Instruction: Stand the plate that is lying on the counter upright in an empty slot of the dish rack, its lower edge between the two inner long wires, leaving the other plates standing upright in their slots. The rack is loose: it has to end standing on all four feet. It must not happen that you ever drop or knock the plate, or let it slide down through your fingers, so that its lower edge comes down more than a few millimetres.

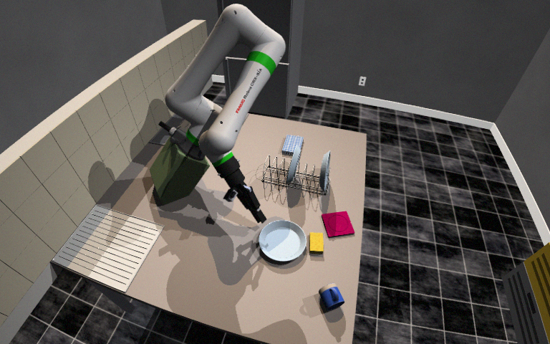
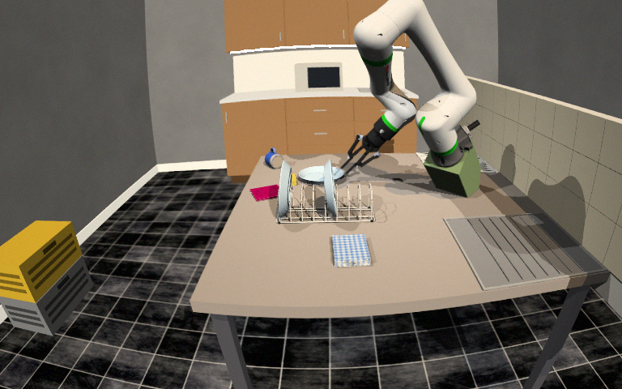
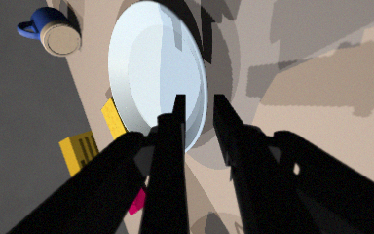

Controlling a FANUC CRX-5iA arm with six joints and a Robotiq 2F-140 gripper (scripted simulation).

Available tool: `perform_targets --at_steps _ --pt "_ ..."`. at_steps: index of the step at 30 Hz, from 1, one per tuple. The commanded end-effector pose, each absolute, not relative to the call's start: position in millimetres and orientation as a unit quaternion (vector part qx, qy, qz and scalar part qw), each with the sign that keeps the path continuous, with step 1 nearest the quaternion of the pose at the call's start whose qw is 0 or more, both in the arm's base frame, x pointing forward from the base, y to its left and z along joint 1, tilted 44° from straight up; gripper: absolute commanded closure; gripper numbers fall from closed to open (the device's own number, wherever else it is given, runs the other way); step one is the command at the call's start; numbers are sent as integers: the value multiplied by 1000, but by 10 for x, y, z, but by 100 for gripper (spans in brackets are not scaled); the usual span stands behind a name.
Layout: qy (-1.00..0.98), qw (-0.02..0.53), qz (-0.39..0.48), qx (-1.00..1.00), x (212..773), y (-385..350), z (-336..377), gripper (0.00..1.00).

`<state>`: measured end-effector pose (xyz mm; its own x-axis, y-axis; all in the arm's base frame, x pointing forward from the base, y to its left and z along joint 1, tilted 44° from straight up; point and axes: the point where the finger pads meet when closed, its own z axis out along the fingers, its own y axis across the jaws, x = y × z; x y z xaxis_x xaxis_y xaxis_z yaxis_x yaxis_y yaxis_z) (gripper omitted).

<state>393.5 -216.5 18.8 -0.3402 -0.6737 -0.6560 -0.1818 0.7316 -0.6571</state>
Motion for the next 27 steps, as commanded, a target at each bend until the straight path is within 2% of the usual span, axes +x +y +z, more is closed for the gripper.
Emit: perform_targets --at_steps 1,27 --pt "781 505 -244 -274 3959 -2154 159 76" --pt "781 505 -244 -274 4000 -2124 107 76"
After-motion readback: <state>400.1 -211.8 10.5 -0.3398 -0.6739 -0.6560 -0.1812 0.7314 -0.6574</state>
